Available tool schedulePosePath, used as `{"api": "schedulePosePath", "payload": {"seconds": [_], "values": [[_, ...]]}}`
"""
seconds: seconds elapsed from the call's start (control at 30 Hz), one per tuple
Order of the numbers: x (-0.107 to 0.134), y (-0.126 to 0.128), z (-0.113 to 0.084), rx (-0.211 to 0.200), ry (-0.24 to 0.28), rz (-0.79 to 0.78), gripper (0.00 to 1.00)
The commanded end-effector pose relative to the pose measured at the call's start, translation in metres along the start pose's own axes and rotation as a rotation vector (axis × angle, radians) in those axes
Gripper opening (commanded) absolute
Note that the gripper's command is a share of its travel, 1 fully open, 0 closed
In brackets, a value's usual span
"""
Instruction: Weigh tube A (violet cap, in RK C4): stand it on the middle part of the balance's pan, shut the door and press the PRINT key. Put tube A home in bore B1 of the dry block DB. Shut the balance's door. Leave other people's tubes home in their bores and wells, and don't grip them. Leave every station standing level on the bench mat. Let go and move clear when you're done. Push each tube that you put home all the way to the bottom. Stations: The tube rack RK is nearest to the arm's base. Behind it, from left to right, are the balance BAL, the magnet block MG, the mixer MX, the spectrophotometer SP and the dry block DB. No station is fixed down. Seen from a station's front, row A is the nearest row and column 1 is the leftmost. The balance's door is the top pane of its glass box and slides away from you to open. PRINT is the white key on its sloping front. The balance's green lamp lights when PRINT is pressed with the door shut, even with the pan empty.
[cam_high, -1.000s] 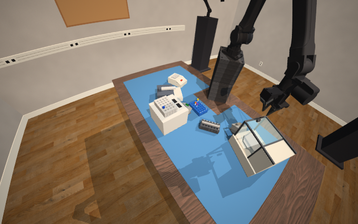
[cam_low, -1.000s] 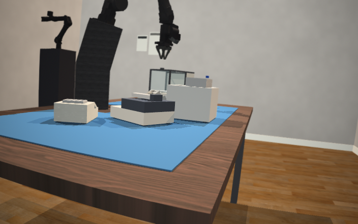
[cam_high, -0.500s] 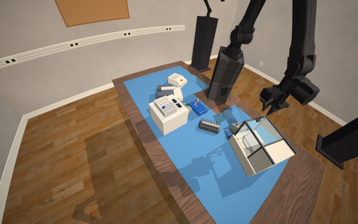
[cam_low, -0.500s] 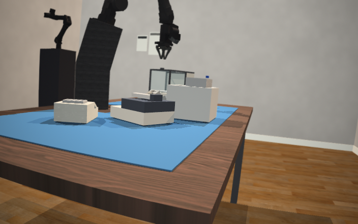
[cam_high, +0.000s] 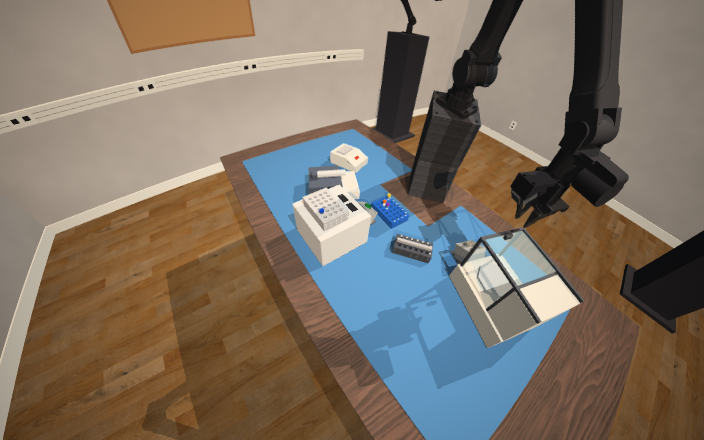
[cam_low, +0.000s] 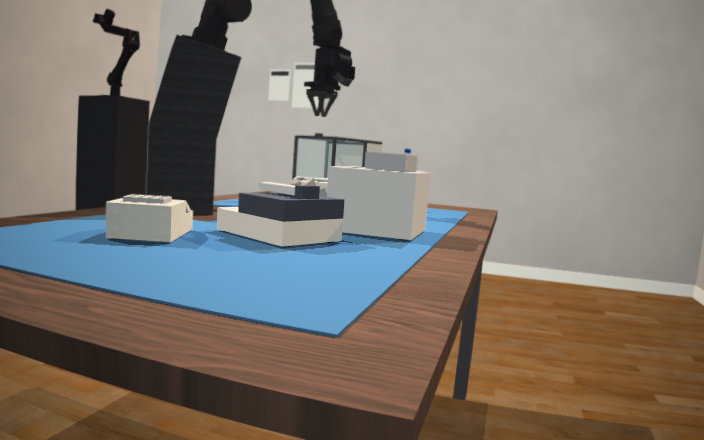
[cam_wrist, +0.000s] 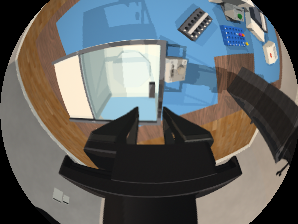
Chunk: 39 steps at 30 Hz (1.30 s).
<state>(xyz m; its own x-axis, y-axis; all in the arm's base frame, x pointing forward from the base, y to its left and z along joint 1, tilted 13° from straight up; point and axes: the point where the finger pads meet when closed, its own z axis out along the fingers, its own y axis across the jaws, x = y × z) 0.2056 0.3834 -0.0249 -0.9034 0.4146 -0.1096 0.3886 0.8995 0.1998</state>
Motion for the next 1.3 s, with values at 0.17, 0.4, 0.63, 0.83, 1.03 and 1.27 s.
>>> {"api": "schedulePosePath", "payload": {"seconds": [0.17,0.4,0.63,0.83,1.03,1.27], "values": [[0.002,0.006,0.008,-0.011,-0.003,0.022,0.30],[-0.002,0.005,0.017,-0.009,-0.004,0.031,0.30],[-0.001,0.007,0.027,-0.013,-0.003,0.021,0.30],[-0.003,0.019,0.021,-0.050,-0.004,0.018,0.30],[-0.004,0.014,0.043,-0.024,-0.004,0.013,0.30],[-0.004,0.016,0.054,-0.027,-0.003,0.013,0.30]]}}
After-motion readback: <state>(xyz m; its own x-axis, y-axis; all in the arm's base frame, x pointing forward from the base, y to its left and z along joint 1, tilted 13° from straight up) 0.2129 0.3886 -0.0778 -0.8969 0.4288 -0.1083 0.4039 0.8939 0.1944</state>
